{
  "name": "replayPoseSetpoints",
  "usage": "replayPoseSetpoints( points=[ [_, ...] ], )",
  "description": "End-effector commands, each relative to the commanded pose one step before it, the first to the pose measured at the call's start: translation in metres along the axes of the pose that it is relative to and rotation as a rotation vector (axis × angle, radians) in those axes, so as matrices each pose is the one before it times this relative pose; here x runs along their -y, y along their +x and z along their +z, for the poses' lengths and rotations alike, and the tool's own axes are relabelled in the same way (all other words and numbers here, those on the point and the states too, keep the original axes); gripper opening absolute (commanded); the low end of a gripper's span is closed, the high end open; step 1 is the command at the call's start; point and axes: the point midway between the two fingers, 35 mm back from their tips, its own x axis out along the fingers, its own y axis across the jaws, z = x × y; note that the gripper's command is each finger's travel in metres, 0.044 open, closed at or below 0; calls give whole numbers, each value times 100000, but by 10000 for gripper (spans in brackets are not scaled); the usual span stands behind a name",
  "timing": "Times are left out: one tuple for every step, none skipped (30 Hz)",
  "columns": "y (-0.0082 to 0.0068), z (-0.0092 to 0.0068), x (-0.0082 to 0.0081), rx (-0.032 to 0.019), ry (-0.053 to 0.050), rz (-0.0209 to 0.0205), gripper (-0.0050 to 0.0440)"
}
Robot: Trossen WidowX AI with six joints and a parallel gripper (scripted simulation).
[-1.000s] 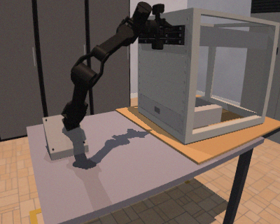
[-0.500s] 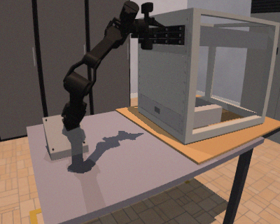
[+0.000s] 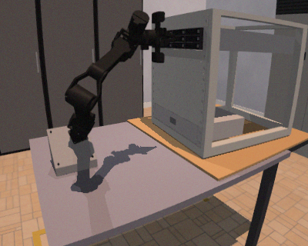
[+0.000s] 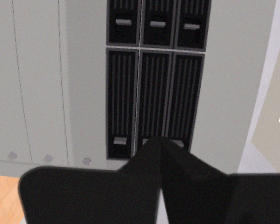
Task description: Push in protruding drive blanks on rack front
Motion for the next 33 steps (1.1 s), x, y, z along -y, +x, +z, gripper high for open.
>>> replayPoseSetpoints(
  points=[
    [514, -133, -30, -246, 570, -511, -50],
    [354, 0, 0, 0, 0, 0, -50],
    [0, 0, 0, 0, 0, 0, -50],
    [0, 0, 0, 0, 0, 0, -50],
    [320, 0, 0, 0, 0, 0, -50],
    [227, 0, 0, 0, 0, 0, -50],
    [111, 0, -1, 0, 0, 0, -50],
    [20, 0, 0, 0, 0, 0, -50],
    [0, 0, 0, 0, 0, 0, -50],
    [0, 0, 0, 0, 0, 0, -50],
    [0, 0, 0, 0, 0, 0, -50],
    [0, 0, 0, 0, 0, 0, -50],
    [0, 0, 0, 0, 0, 0, -50],
    [0, 0, 0, 0, 0, 0, -50],
    [0, 0, 0, 0, 0, 0, -50],
    [0, 0, 0, 0, 0, 0, -50],
    [0, 0, 0, 0, 0, 0, -50],
    [0, 0, 0, 0, 0, 0, -50],
    [0, 0, 0, 0, 0, 0, -50],
    [0, 0, 0, 0, 0, 0, -50],
    [0, 0, 0, 0, 0, 0, -50],
    [0, 0, 0, 0, 0, 0, -50],
    [-117, 217, -248, 388, -816, 452, -50],
    [0, 0, 0, 0, 5, 0, -50],
    [0, 0, 0, 0, 15, 0, -50],
    [-1, 0, 0, 0, 28, 0, -50],
    [-1, 0, 0, 0, 46, 0, -50],
    [-2, 0, 0, 0, 68, 0, -50],
    [-2, 0, 0, 0, 93, 0, -50],
    [-3, 0, 1, -1, 122, -1, -50],
    [-4, 0, 1, -1, 155, -1, -50],
    [-5, 0, 1, -1, 191, -1, -50],
    [-6, 0, 1, -1, 230, -1, -50]
  ],
)
